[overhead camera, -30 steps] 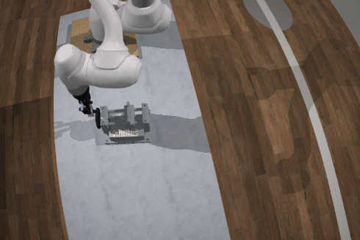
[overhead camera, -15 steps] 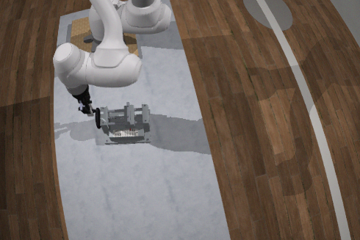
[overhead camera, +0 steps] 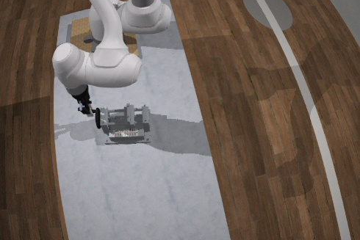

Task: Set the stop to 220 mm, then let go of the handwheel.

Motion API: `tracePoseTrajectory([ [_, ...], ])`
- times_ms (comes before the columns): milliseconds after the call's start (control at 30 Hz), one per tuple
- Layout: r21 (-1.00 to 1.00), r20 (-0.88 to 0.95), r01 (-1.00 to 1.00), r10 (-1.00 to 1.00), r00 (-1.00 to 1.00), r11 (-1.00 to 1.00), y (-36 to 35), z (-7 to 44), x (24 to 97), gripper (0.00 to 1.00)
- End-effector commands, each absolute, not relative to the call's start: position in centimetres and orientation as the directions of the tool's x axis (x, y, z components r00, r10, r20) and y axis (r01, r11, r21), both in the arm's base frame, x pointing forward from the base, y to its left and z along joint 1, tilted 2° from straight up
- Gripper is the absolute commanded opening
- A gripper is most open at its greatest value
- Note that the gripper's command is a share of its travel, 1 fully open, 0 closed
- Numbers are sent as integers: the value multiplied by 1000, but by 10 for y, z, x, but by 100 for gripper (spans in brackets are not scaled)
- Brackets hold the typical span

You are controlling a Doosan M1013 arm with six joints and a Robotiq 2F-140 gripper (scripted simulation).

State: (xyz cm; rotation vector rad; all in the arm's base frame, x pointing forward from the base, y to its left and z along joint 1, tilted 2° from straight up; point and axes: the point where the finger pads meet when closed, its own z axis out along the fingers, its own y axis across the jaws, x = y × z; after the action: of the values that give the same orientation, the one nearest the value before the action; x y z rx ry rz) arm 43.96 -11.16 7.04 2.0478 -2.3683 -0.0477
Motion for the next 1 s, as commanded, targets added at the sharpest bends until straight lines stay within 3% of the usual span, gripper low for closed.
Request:
tracePoseTrajectory([
  [0, 28, -12, -989, -989, -145, 144, -112, 72, 441, 4],
  [967, 28, -12, -989, -989, -145, 144, -112, 74, 444, 4],
])
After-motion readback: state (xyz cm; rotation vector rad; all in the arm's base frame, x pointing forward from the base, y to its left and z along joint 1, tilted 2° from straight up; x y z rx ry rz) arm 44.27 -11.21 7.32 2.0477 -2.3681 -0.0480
